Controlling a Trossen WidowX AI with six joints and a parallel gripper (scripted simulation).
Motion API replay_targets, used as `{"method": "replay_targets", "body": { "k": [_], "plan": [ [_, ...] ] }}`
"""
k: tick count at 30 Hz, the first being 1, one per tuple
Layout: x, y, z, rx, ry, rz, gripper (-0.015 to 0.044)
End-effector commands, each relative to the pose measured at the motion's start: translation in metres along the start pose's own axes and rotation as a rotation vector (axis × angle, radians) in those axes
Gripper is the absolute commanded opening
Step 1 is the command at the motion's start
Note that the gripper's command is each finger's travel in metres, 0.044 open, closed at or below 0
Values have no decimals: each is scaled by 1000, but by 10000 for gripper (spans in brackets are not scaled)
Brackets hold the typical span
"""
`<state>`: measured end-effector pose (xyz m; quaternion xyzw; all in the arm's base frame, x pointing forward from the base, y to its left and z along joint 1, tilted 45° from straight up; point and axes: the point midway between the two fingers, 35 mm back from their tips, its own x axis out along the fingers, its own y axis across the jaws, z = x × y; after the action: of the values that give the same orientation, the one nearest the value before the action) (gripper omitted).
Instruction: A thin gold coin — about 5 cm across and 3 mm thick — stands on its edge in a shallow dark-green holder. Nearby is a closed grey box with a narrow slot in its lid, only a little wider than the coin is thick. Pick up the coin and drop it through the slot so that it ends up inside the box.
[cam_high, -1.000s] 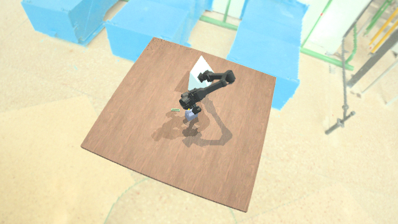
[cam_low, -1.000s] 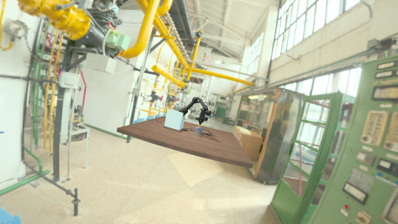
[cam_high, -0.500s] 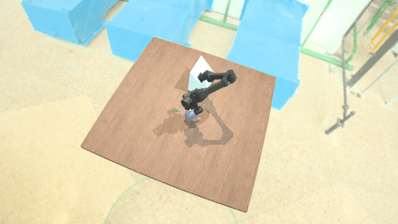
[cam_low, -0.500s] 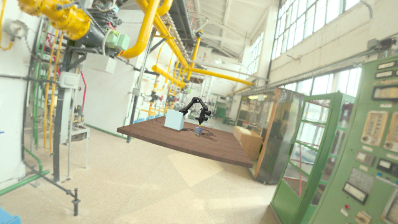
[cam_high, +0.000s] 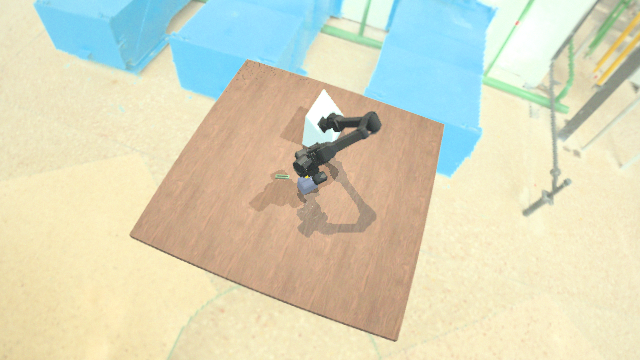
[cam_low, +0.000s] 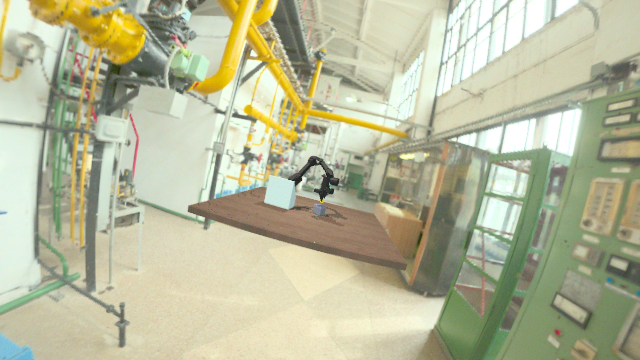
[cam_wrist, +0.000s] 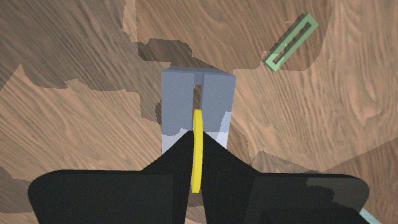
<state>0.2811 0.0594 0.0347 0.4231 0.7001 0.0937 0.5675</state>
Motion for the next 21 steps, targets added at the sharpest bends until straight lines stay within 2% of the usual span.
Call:
{"method": "replay_targets", "body": {
  "k": [1, 21],
  "plan": [
    [3, -1, -3, 15, 7, 0, 0],
    [2, -2, -2, 7, 2, 0, 0]
  ]
}}
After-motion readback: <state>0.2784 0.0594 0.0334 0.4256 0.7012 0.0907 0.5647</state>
